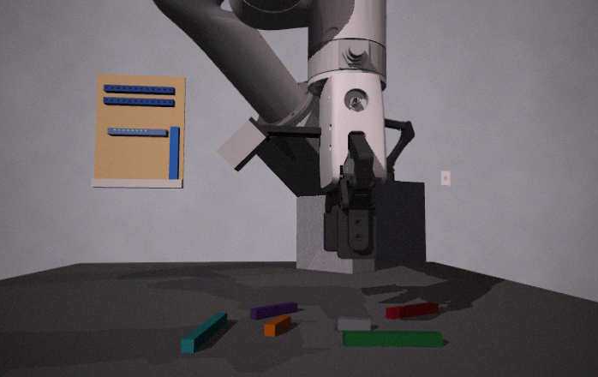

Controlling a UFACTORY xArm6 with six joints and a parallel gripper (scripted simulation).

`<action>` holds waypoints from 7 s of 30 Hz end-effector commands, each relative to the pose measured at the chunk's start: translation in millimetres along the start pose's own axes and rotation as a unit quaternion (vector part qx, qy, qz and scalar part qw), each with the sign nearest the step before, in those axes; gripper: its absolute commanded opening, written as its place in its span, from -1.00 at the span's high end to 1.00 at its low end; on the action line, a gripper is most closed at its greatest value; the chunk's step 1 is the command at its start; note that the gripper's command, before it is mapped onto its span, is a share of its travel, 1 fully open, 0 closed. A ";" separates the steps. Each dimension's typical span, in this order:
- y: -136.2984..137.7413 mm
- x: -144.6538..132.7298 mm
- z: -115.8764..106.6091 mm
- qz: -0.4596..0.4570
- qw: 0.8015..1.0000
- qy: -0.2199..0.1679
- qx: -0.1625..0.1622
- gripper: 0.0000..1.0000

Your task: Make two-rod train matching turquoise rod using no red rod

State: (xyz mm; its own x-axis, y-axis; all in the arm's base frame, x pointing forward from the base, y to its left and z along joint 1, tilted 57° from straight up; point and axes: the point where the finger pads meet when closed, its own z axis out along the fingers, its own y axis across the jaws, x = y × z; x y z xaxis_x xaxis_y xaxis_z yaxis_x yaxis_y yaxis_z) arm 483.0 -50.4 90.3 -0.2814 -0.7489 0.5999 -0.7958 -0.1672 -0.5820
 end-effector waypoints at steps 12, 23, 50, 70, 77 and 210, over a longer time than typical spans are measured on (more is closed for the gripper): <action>-0.7 -0.4 -0.6 0.000 1.000 -0.001 0.001 -1.00; -0.7 -0.4 -0.6 0.000 1.000 -0.001 0.001 -1.00; -0.5 5.8 -1.2 0.090 0.996 -0.001 0.000 -1.00; 1.5 32.8 -4.2 0.477 0.879 -0.001 0.000 -1.00; 2.7 42.0 -5.5 0.596 0.803 -0.001 -0.001 -1.00; 7.2 63.7 43.4 0.835 0.551 -0.001 0.000 0.51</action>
State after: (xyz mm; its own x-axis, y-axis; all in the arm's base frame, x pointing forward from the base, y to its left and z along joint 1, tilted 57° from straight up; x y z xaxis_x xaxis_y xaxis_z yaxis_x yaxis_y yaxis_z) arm 482.2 -127.8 99.9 -0.6211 0.1403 -0.7711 0.5712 0.7547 -0.3227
